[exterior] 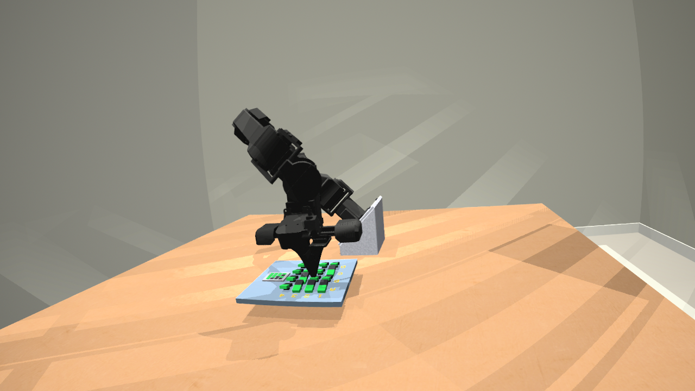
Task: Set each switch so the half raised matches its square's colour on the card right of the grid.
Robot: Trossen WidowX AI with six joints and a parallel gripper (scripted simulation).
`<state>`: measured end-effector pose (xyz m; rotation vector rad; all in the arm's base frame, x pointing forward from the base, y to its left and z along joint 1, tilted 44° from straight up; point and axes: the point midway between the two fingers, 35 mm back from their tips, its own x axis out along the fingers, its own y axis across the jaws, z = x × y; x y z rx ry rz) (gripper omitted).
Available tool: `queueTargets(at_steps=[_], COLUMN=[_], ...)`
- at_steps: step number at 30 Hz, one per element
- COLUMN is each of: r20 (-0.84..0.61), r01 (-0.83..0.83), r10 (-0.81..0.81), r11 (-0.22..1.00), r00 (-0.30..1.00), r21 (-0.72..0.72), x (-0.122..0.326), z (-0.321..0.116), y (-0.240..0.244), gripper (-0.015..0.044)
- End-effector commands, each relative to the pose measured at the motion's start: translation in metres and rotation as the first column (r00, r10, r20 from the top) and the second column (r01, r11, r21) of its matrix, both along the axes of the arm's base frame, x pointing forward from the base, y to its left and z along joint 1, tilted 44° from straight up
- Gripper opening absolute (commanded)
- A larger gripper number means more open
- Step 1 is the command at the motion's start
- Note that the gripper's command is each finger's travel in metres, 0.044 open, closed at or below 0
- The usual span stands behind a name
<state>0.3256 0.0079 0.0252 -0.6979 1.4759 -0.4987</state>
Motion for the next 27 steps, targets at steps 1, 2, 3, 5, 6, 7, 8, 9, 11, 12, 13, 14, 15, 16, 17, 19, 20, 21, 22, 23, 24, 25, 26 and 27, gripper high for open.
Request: queueTargets(at_steps=[1,2,3,5,6,7,8,9,11,12,13,14,15,16,17,19,20,21,22,23,24,25,26,27], r20=[-0.002,-0.002,-0.002,-0.002,-0.002,-0.002,-0.002,-0.002,-0.002,-0.002,-0.002,-0.002,-0.002,-0.002,-0.002,-0.002,-0.002,-0.002,-0.002,-0.002,-0.002,-0.002,-0.002,-0.002], r01=[-0.004,-0.004,-0.004,-0.004,-0.004,-0.004,-0.004,-0.004,-0.004,-0.004,-0.004,-0.004,-0.004,-0.004,-0.004,-0.004,-0.004,-0.004,-0.004,-0.004,-0.004,-0.004,-0.004,-0.004], r10=[0.004,0.004,0.004,0.004,0.004,0.004,0.004,0.004,0.004,0.004,0.004,0.004,0.004,0.004,0.004,0.004,0.004,0.004,0.004,0.004,0.004,0.004,0.004,0.004], r11=[1.0,1.0,1.0,1.0,1.0,1.0,1.0,1.0,1.0,1.0,1.0,1.0,1.0,1.0,1.0,1.0,1.0,1.0,1.0,1.0,1.0,1.0,1.0,1.0], r00=[1.0,1.0,1.0,1.0,1.0,1.0,1.0,1.0,1.0,1.0,1.0,1.0,1.0,1.0,1.0,1.0,1.0,1.0,1.0,1.0,1.0,1.0,1.0,1.0], r21=[-0.004,-0.004,-0.004,-0.004,-0.004,-0.004,-0.004,-0.004,-0.004,-0.004,-0.004,-0.004,-0.004,-0.004,-0.004,-0.004,-0.004,-0.004,-0.004,-0.004,-0.004,-0.004,-0.004,-0.004], x=[0.0004,0.0004,0.0004,0.0004,0.0004,0.0004,0.0005,0.0005,0.0005,0.0005,0.0005,0.0005,0.0005,0.0005,0.0006,0.0006,0.0006,0.0006,0.0006,0.0006,0.0006,0.0006,0.0006,0.0007], z=[-0.0007,-0.0008,-0.0009,-0.0011,-0.0012,-0.0013,-0.0014,-0.0015,-0.0017,-0.0018,-0.0018,-0.0019,-0.002,-0.0021,-0.0022,-0.0024,-0.0025,-0.0026,-0.0027,-0.0028,-0.0029,-0.003,-0.0031,-0.0032], y=[-0.0007,-0.0008,-0.0009,-0.0011,-0.0011,-0.0012,-0.0013,-0.0014,-0.0016,-0.0017,-0.0018,-0.0019,-0.002,-0.0021,-0.0022,-0.0024,-0.0024,-0.0025,-0.0026,-0.0027,-0.0028,-0.0029,-0.003,-0.0031], gripper=[0.0,0.0,0.0,0.0,0.0,0.0,0.0,0.0,0.0,0.0,0.0,0.0,0.0,0.0,0.0,0.0,0.0,0.0,0.0,0.0,0.0,0.0,0.0,0.0])
